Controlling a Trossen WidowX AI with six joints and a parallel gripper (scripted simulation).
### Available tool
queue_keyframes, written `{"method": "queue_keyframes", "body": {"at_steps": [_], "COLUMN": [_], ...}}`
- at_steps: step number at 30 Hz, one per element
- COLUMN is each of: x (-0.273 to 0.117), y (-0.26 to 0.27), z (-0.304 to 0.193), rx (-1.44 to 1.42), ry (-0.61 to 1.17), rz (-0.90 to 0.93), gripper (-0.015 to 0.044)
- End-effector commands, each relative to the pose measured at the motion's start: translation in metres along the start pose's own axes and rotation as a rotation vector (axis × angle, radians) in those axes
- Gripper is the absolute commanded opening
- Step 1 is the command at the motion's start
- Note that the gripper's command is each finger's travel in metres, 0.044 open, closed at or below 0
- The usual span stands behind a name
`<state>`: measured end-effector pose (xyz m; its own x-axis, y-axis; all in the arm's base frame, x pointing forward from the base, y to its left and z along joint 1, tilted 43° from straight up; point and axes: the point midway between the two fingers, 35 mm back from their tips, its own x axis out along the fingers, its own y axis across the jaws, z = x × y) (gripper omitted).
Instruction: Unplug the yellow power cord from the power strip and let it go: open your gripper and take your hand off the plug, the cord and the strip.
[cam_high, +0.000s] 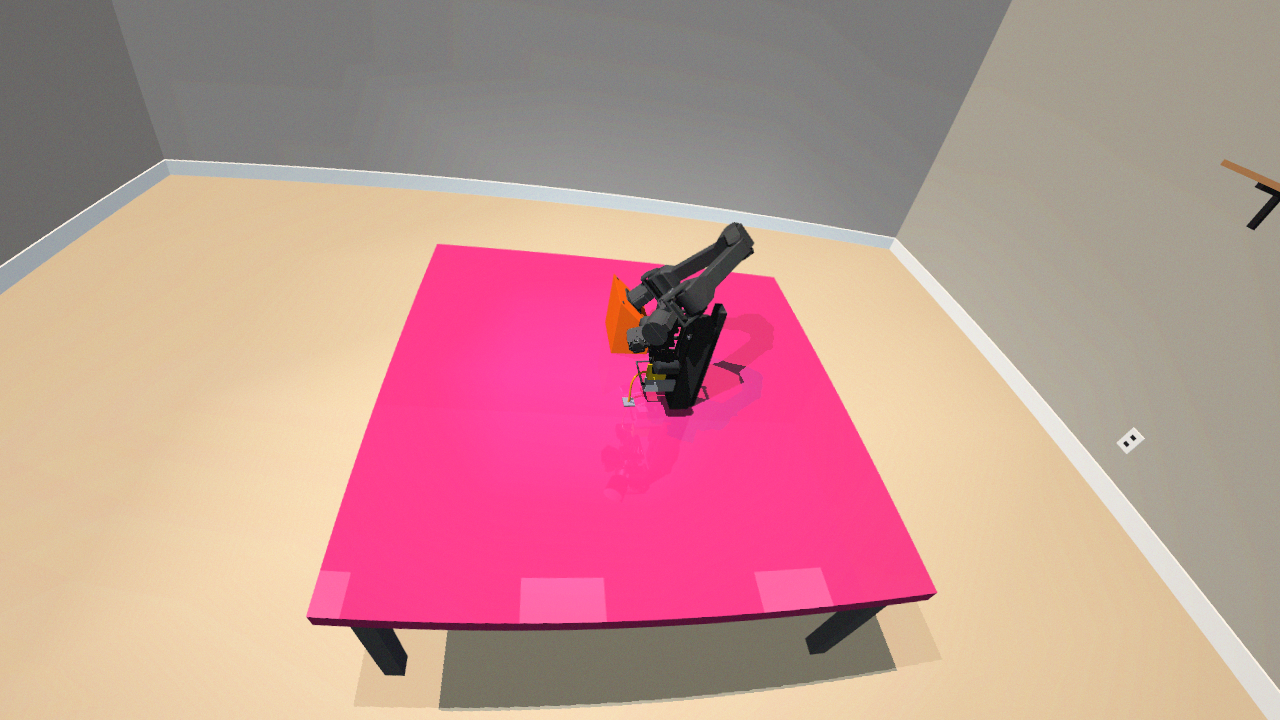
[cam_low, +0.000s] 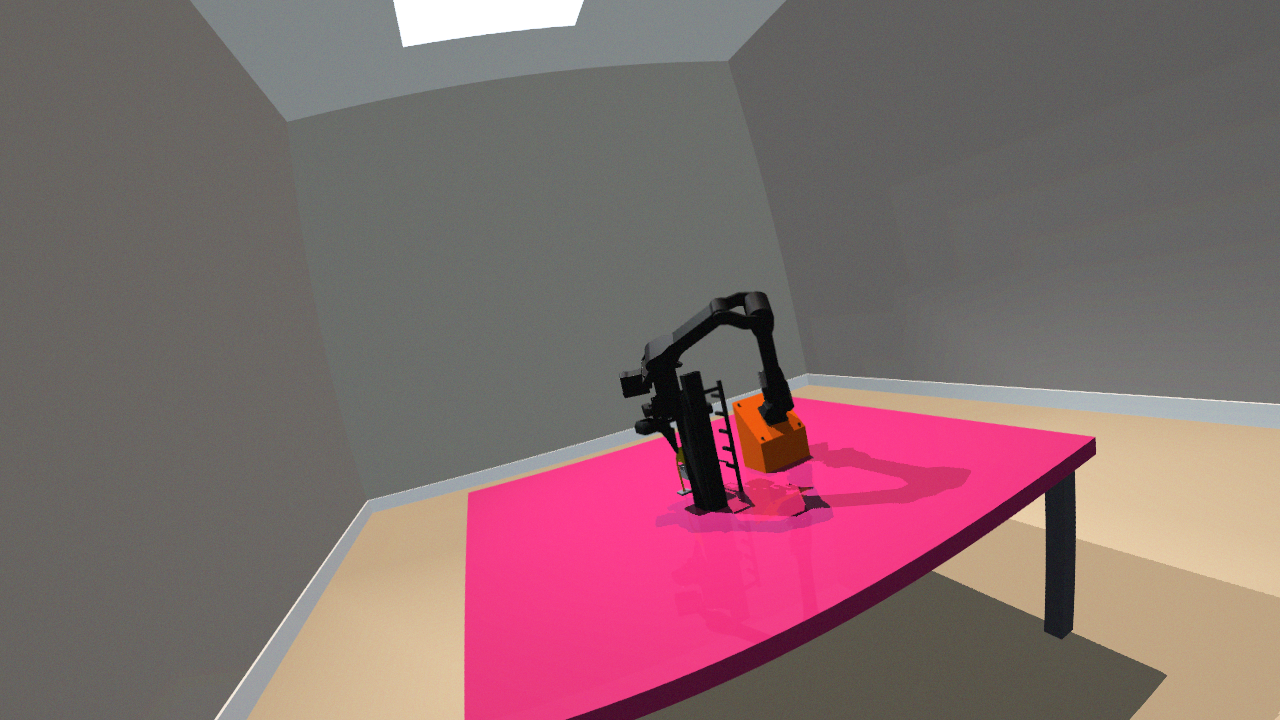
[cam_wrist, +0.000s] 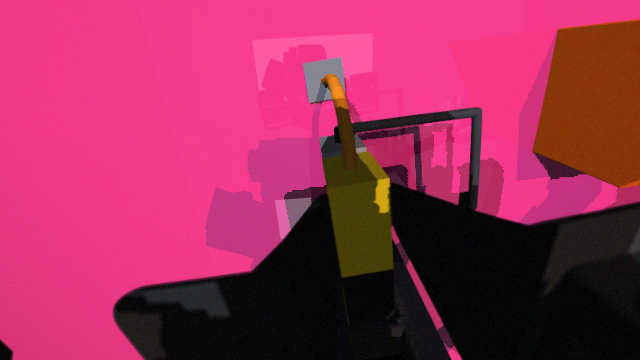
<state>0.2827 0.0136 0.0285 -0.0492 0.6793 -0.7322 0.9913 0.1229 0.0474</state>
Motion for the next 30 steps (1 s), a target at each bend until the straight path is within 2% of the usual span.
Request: {"method": "queue_keyframes", "body": {"at_steps": [1,28,30], "x": [-0.002,-0.008,-0.005], "y": [0.002,0.001,0.001], "z": [0.011,0.055,0.049], "rx": [-0.001,0.003,0.003], "ry": [-0.015,-0.017,-0.014], "rz": [0.004,0.004,0.004], "gripper": [0.0,0.0,0.0053]}}
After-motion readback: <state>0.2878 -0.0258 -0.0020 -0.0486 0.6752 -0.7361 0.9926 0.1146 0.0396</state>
